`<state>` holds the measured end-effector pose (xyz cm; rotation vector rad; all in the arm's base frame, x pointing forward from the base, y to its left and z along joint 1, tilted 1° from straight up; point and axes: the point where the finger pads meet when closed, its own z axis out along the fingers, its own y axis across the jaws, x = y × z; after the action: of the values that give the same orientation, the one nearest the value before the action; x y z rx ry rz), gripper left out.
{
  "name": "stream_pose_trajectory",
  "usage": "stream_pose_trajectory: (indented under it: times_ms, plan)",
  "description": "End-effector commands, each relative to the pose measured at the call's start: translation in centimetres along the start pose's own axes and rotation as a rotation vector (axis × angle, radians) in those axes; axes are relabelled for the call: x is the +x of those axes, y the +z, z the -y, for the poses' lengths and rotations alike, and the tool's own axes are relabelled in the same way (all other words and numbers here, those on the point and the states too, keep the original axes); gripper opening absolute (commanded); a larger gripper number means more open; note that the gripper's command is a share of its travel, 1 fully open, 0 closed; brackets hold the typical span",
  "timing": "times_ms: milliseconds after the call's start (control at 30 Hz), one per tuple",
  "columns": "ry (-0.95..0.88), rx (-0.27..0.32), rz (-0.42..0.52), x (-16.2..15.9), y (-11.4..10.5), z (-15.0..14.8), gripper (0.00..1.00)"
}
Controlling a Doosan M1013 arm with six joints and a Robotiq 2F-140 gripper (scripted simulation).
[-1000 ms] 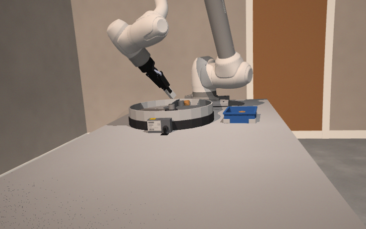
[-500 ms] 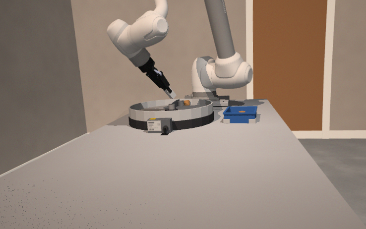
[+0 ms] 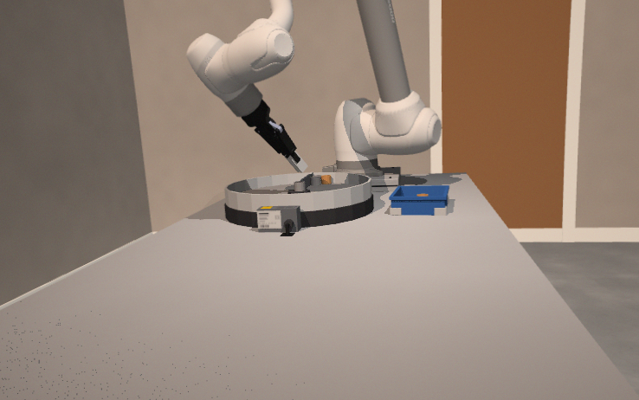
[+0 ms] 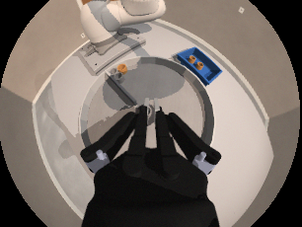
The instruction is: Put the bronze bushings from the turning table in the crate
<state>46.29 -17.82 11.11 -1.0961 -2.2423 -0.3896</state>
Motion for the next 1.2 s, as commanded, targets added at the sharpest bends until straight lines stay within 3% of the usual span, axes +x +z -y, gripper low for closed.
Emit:
stream_pose_trajectory:
  times_ms: [0,1167]
  plan:
    - [0.0,0.0,0.0,0.01,-0.01,0.0,0.07]
    - [0.008,-0.007,0.0,0.34,0.27,0.26,0.06]
